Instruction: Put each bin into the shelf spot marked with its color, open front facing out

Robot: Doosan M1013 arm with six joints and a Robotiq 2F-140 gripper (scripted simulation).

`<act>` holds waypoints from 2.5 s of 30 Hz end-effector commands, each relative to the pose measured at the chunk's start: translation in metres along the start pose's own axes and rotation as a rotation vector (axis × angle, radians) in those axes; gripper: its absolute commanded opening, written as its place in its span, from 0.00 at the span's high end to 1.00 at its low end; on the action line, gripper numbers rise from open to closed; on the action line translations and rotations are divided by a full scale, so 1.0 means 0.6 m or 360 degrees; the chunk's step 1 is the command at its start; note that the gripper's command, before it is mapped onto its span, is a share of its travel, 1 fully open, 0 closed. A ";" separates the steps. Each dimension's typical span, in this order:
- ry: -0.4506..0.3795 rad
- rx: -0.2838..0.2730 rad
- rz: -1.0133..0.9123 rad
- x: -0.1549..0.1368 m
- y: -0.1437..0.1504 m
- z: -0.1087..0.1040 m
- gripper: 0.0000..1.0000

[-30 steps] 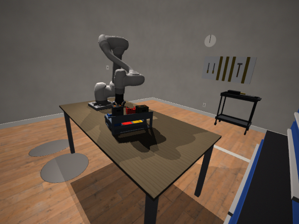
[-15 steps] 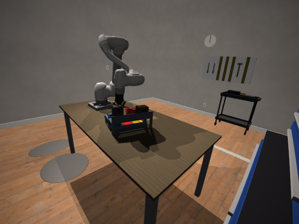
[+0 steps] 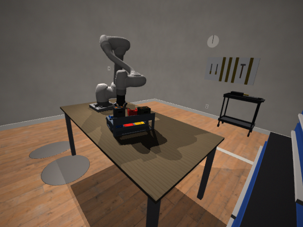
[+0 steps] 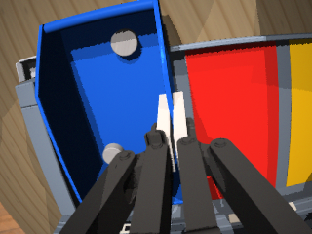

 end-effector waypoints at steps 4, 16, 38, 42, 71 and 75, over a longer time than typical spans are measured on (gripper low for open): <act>-0.0013 0.0003 0.0000 0.002 0.000 0.001 0.90; -0.0021 0.0005 0.0000 0.002 0.001 0.001 0.90; -0.0021 0.0005 0.0000 0.002 0.001 0.001 0.85; -0.0021 0.0005 0.0000 0.002 0.001 0.001 0.85; -0.0021 0.0005 0.0000 0.002 0.001 0.001 0.85; -0.0021 0.0005 0.0000 0.002 0.001 0.001 0.85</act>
Point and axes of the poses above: the point where the finger pads meet when closed, its own z axis out along the fingers, its own y axis across the jaws, x = y × z, the point moved 7 cm from there along -z, back along the fingers, and after that the axes turned 15 degrees about -z, right-handed, at the moved point
